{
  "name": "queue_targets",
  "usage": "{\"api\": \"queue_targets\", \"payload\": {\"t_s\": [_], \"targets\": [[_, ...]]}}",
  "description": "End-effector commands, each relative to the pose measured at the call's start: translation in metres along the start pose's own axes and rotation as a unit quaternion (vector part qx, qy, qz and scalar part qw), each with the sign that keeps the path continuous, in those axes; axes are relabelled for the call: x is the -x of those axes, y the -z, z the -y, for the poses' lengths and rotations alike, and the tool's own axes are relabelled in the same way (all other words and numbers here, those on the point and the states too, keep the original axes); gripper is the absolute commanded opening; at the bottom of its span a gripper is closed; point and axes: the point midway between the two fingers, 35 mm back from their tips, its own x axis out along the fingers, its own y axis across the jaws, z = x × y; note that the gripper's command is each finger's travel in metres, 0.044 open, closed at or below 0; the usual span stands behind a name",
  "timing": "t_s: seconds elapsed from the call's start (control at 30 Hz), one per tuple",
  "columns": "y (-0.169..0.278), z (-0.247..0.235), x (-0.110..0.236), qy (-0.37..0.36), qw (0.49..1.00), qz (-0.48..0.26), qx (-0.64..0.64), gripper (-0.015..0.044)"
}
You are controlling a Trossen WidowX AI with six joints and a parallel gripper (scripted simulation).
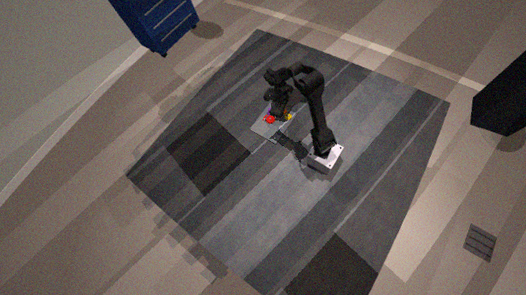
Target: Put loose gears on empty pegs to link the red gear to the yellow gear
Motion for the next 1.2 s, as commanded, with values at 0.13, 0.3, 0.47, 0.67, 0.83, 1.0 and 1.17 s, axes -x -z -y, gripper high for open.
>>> {"api": "queue_targets", "payload": {"t_s": [0.13,0.3,0.47,0.67,0.83,1.0,1.17], "targets": [[0.0017,0.0005,0.0023,0.0,0.994,-0.002,-0.109,0.0],[0.0009,0.0006,-0.0018,0.0,0.992,-0.002,-0.122,0.0],[0.0007,0.0,0.0004,0.0,0.995,-0.002,-0.099,0.0],[0.0014,-0.0008,0.0016,-0.001,1.0,-0.002,-0.024,0.0],[0.0018,-0.0005,0.0024,-0.001,0.999,-0.002,0.044,0.0],[0.0011,0.0,0.0023,-0.001,0.994,-0.002,0.112,0.0],[0.0004,-0.0007,0.0009,-0.001,0.993,-0.002,0.114,0.0]]}}
